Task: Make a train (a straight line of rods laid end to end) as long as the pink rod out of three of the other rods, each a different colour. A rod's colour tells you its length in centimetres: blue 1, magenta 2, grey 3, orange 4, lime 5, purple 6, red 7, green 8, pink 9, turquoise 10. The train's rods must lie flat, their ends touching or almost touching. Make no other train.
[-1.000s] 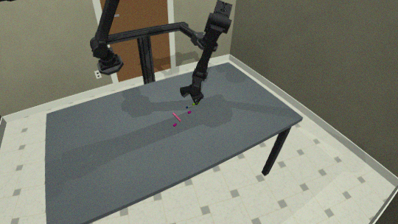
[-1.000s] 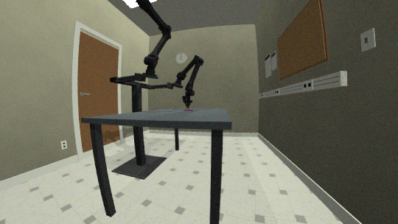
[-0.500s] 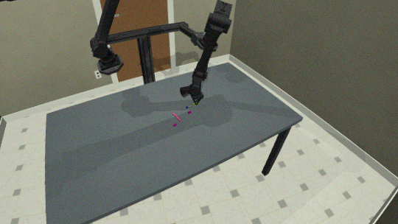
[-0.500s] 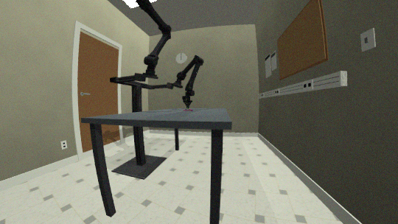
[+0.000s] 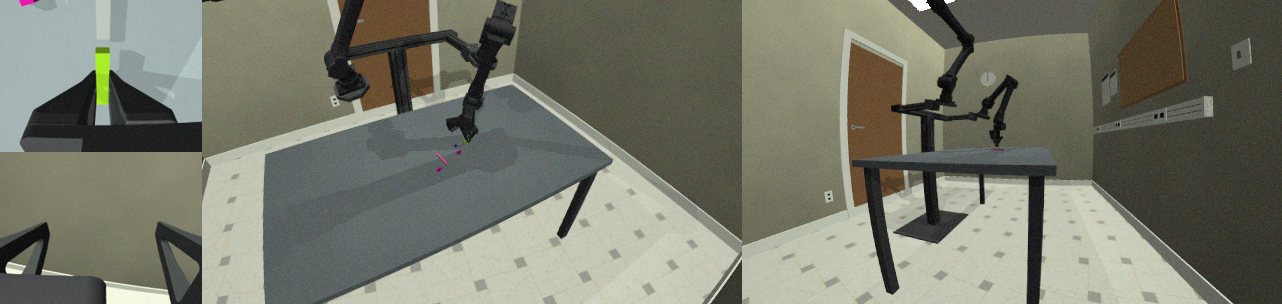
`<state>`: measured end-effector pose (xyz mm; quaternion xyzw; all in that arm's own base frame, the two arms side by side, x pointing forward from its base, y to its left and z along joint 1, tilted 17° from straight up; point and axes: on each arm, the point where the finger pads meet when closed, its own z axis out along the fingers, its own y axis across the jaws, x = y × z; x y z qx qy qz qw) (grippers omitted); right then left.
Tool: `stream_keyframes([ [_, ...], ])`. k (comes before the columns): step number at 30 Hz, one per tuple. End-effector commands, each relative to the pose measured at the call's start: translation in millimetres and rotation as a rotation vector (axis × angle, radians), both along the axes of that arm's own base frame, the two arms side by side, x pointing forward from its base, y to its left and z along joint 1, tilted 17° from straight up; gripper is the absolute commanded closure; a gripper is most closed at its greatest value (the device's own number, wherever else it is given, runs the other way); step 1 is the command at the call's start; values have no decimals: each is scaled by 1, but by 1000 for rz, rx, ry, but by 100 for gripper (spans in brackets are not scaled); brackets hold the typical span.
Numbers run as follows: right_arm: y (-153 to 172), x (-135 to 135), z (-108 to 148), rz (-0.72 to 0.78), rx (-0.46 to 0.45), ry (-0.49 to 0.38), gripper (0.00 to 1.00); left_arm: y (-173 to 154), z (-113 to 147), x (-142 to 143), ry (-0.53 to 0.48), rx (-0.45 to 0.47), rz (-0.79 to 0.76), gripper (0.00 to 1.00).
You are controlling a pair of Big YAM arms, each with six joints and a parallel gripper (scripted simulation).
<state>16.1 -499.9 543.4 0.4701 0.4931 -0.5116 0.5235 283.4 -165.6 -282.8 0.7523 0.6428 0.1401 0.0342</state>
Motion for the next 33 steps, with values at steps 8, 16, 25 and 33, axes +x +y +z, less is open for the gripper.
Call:
stream_keyframes([
  [8,9,-11,23,-23,-61,-14,0,-8,3,-1,-2,-7,-10,96],
  [16,9,-11,23,-23,-61,-14,0,-8,3,-2,-2,-7,-11,96],
  [25,9,-11,23,-23,-61,-14,0,-8,3,-2,-2,-7,-11,96],
  [33,9,-11,23,-23,-61,-14,0,-7,2,-2,-1,-6,-10,96],
])
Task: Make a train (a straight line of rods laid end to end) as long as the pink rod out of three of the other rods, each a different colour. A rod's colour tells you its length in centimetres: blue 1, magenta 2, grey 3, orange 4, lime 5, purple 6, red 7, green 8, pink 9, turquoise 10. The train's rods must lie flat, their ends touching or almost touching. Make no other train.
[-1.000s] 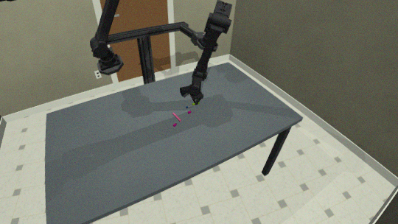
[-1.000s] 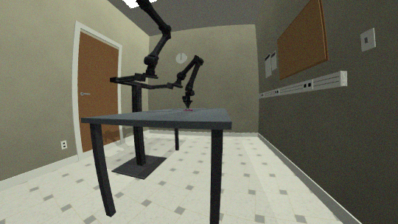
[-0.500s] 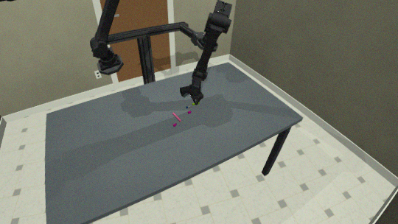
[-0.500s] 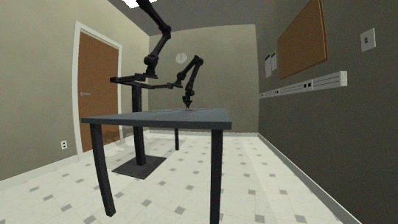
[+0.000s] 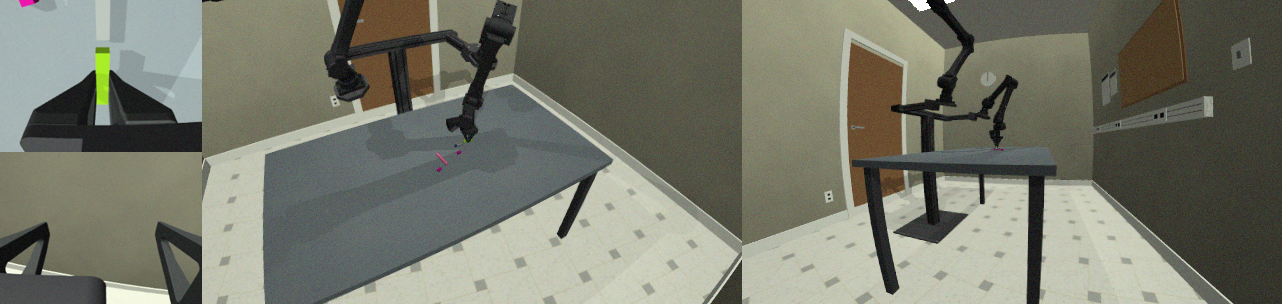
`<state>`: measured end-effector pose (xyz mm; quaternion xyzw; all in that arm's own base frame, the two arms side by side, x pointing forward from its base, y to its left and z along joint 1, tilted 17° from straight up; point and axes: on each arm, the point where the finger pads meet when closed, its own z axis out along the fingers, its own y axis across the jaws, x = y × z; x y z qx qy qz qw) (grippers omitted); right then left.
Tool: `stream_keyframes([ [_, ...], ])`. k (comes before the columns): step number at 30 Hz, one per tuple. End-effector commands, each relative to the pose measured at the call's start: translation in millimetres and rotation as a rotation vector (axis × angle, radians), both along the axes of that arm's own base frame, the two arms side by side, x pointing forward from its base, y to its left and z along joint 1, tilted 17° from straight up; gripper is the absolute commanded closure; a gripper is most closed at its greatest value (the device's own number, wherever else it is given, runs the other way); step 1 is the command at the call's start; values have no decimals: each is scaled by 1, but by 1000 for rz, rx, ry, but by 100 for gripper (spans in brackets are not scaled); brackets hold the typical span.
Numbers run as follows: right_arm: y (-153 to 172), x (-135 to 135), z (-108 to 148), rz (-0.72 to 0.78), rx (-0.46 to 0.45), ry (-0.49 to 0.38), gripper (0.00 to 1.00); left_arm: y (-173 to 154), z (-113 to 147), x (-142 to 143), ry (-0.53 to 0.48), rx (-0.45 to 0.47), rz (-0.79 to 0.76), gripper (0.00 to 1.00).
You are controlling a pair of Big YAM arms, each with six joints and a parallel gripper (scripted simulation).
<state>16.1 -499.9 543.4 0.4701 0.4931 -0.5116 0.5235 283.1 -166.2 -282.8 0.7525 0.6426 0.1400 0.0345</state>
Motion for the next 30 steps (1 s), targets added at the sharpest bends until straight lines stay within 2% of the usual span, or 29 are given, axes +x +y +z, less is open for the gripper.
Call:
stream_keyframes([
  [1,9,-11,23,-23,-61,-14,0,-6,0,-2,1,-5,-9,96],
  [18,9,-11,23,-23,-61,-14,0,2,-16,5,0,-4,-2,96],
  [30,9,-11,23,-23,-61,-14,0,1,-12,4,-4,-8,-1,96],
])
